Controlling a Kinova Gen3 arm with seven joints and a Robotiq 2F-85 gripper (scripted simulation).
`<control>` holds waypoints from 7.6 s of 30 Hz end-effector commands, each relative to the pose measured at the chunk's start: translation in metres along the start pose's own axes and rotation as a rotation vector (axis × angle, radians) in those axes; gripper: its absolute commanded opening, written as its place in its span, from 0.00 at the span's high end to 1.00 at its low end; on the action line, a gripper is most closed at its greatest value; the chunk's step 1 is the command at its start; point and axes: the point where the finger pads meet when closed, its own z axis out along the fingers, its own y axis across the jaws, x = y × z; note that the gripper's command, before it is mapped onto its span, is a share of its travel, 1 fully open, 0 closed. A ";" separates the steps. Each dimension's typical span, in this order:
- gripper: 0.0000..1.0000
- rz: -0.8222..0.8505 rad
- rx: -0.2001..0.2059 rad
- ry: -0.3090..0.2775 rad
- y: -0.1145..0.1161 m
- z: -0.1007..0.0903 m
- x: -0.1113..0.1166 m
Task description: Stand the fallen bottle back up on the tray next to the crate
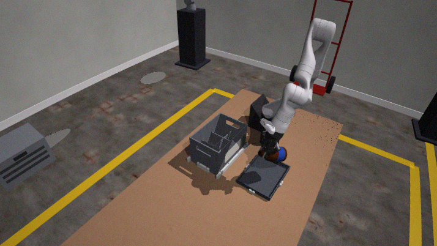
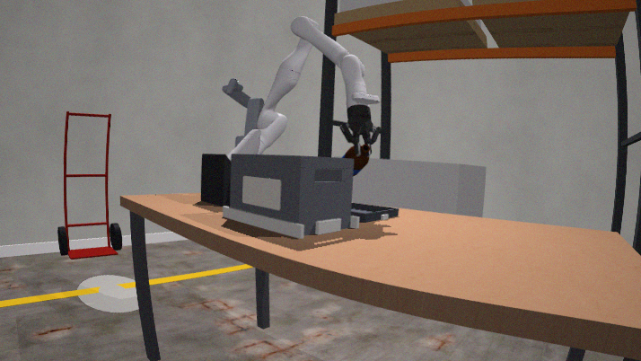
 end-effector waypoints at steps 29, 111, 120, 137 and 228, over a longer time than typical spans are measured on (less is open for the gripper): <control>1.00 -0.001 -0.003 0.009 0.001 -0.001 0.001; 1.00 -0.001 -0.002 0.183 0.001 -0.002 0.000; 1.00 -0.001 -0.002 0.183 0.001 -0.002 0.000; 1.00 0.000 -0.005 0.200 0.001 -0.001 0.000; 1.00 0.000 -0.012 0.370 0.003 0.003 -0.002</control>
